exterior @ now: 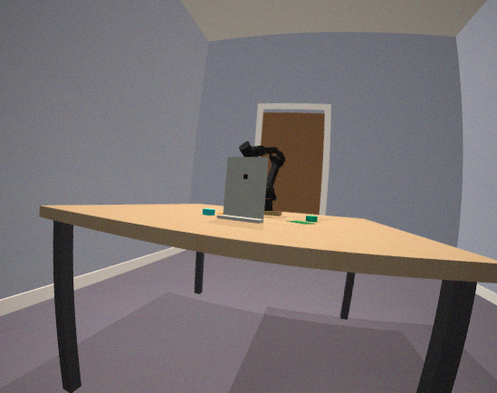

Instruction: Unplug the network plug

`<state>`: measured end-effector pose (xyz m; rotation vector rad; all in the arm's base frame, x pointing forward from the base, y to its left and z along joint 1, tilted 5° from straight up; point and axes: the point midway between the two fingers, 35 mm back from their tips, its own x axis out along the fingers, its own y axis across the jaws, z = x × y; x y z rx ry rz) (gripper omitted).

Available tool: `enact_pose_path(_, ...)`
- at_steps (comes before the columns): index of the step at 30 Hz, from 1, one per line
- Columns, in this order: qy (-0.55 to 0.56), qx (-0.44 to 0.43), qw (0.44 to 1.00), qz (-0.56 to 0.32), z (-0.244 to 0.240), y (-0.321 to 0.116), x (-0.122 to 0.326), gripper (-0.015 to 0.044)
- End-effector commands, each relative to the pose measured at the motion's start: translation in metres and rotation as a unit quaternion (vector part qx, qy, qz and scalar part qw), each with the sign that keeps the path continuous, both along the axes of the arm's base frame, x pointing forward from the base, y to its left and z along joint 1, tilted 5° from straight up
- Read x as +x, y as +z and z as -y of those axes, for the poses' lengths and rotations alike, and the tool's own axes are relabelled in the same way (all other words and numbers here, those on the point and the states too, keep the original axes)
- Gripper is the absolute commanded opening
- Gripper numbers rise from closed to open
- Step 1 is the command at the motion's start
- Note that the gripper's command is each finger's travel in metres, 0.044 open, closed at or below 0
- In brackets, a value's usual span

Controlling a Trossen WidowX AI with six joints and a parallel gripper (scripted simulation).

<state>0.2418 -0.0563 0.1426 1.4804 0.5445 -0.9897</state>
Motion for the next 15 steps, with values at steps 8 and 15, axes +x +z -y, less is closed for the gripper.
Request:
enact_pose_path(8, -0.001, -0.002, 1.0, 0.004, -0.001, 0.033, 0.004, 0.0156)
enact_pose_path(15, -0.003, -0.002, 1.0, 0.006, -0.003, 0.054, 0.005, 0.0156)
